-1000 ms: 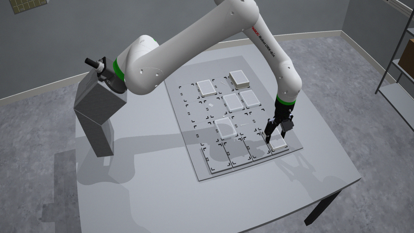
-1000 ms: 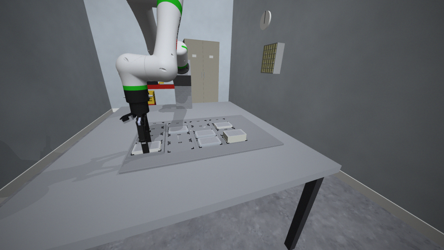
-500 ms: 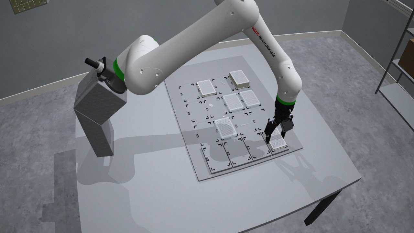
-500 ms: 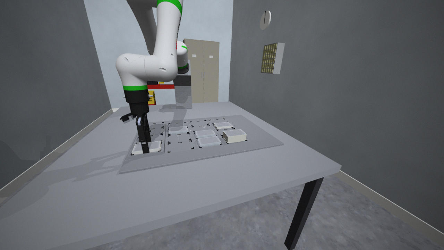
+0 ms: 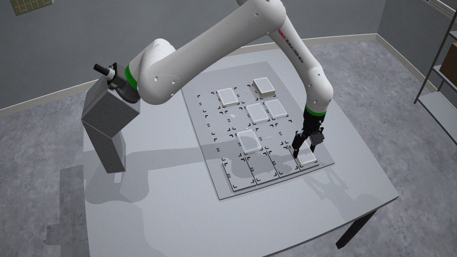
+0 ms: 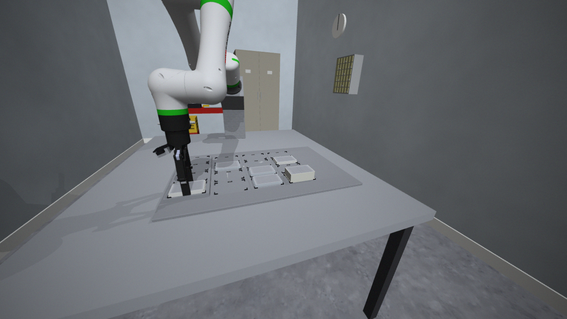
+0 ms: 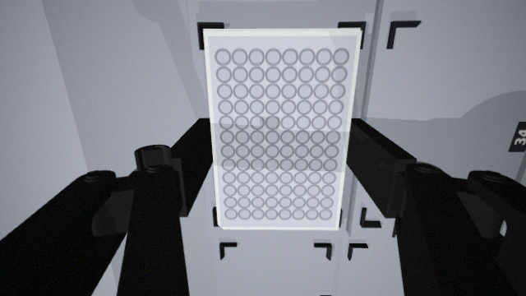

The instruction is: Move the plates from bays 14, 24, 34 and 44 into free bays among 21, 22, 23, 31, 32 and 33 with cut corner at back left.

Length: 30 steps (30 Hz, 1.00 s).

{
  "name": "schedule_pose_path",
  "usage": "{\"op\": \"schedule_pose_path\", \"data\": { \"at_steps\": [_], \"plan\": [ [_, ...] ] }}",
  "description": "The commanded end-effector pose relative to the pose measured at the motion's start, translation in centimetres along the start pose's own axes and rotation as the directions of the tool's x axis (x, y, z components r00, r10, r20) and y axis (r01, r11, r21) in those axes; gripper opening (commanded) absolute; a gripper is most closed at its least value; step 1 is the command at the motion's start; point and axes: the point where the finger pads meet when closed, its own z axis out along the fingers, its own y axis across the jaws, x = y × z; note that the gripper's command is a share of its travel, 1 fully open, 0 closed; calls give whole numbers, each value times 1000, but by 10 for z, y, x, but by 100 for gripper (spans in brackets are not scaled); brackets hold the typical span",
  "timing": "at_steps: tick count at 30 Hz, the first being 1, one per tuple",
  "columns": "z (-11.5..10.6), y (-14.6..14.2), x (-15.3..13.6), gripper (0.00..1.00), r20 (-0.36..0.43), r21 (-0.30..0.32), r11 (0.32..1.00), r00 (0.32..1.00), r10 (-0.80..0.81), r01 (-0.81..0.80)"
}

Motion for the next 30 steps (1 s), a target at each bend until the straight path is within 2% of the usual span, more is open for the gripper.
{"op": "schedule_pose_path", "data": {
  "at_steps": [1, 14, 15, 30],
  "plan": [
    [-1, -1, 0, 58, -1, 2, 1000, 1000, 0, 0],
    [-1, -1, 0, 57, -1, 2, 1000, 1000, 0, 0],
    [-1, -1, 0, 10, -1, 2, 1000, 1000, 0, 0],
    [-1, -1, 0, 10, -1, 2, 1000, 1000, 0, 0]
  ]
}}
